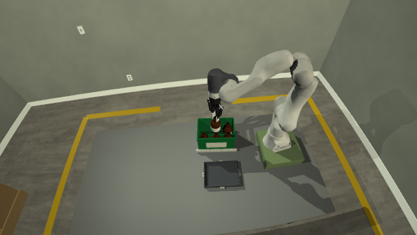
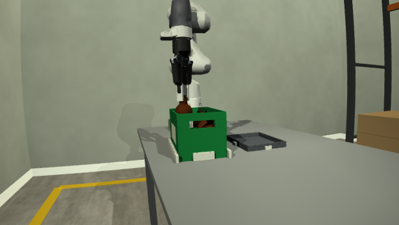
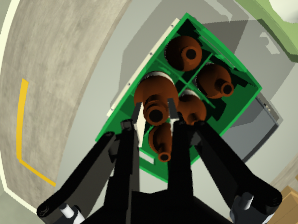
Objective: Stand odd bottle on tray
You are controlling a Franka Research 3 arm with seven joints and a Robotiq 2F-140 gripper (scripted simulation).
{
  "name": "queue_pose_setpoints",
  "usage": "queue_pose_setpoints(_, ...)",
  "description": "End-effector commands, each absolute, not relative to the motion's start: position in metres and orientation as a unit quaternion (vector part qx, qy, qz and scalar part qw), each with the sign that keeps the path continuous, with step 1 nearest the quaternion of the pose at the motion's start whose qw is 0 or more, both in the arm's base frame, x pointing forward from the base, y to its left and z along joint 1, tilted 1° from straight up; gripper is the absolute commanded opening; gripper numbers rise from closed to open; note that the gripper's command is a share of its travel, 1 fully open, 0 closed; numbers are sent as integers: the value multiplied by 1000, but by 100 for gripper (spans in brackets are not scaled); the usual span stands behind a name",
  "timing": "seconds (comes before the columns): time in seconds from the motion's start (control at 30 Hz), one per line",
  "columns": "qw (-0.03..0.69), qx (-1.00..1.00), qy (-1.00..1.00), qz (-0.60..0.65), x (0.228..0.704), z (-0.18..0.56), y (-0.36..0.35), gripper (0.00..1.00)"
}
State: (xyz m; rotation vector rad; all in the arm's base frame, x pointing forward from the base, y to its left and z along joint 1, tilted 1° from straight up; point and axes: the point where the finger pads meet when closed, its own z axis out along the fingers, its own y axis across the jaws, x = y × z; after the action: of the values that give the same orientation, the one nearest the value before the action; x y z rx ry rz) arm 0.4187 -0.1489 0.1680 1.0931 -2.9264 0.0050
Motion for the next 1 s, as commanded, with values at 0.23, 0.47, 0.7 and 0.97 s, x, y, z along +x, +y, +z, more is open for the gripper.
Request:
queue_pose_setpoints(0.23,10,349,-937,2,419,175,-148,10)
queue_pose_setpoints(0.47,10,349,-937,2,419,176,-148,10)
queue_pose_setpoints(0.7,10,349,-937,2,419,176,-148,10)
queue_pose_setpoints(0.97,10,349,-937,2,419,176,-148,10)
